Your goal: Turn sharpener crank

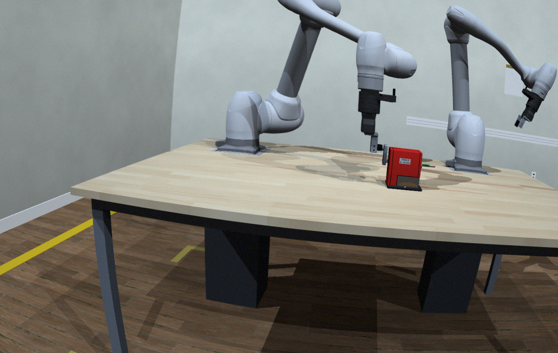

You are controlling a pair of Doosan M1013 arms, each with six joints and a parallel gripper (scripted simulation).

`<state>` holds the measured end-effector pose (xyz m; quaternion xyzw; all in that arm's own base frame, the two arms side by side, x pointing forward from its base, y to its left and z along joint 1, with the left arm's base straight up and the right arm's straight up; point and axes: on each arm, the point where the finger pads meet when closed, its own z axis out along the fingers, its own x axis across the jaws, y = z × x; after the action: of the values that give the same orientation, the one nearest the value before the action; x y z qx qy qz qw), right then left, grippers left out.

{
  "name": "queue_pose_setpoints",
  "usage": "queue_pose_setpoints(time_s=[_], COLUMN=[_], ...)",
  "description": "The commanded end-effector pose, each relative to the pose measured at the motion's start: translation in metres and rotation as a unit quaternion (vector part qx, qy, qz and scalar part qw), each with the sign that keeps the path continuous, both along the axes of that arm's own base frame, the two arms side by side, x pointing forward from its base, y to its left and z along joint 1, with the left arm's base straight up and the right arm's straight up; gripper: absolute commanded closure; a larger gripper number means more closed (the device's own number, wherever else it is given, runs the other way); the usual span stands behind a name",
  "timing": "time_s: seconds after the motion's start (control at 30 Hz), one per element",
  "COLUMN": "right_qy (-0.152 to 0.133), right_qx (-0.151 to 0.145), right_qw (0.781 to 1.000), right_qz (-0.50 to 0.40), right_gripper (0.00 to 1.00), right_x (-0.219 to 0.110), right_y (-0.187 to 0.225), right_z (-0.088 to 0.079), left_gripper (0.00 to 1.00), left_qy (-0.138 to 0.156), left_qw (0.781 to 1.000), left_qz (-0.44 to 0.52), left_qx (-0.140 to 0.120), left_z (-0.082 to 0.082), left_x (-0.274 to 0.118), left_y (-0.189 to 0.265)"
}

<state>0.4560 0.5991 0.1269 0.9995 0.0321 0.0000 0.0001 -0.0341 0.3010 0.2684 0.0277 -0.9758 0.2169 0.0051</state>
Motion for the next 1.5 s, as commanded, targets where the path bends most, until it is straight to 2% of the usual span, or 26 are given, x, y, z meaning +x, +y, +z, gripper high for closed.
queue_pose_setpoints(time_s=[0.0, 0.9, 1.47], right_qy=[0.0, 0.0, 0.0], right_qx=[0.001, 0.001, 0.001], right_qw=[1.0, 1.0, 1.0], right_qz=[0.0, 0.0, 0.0], right_gripper=[1.0, 1.0, 1.0], right_x=[0.005, 0.029, 0.037], right_y=[0.001, 0.002, 0.003], right_z=[0.0, -0.017, -0.036], left_gripper=[0.0, 0.0, 0.0], left_qy=[0.0, 0.0, 0.0], left_qw=[1.0, 1.0, 1.0], left_qz=[0.0, 0.0, 0.0], left_qx=[0.001, 0.001, 0.001], left_z=[0.001, 0.001, 0.001], left_x=[0.0, 0.0, 0.0], left_y=[0.0, 0.0, 0.0])
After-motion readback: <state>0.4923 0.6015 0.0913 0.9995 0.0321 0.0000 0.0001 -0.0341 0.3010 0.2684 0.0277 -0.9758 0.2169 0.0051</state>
